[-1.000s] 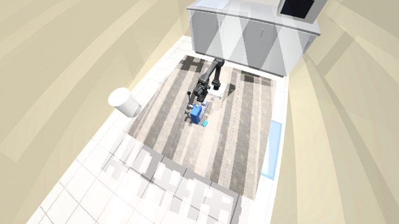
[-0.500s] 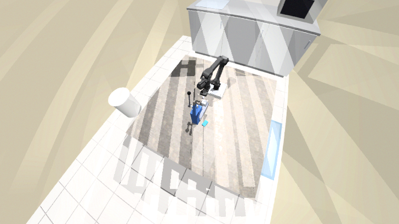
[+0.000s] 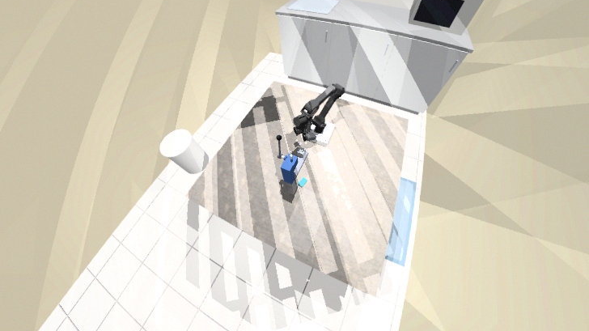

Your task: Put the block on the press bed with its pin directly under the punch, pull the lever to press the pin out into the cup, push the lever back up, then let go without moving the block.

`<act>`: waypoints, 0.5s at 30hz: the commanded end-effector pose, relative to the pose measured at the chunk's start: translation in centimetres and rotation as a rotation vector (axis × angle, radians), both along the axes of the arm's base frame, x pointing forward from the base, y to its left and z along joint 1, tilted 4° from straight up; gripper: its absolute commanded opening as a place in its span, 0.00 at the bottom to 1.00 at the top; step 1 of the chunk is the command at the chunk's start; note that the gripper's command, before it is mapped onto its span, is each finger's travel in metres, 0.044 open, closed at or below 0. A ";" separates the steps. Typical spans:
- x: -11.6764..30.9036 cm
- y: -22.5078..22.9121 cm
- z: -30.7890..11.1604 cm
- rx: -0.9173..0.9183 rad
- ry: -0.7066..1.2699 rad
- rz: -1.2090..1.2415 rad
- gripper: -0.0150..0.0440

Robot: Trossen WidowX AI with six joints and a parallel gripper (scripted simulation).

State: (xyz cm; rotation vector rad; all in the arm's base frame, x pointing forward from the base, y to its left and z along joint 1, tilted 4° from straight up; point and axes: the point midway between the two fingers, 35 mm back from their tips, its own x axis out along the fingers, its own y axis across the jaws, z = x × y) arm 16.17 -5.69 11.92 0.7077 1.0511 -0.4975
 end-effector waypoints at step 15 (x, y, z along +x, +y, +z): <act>0.5 0.1 -3.0 -0.448 -0.227 0.638 0.31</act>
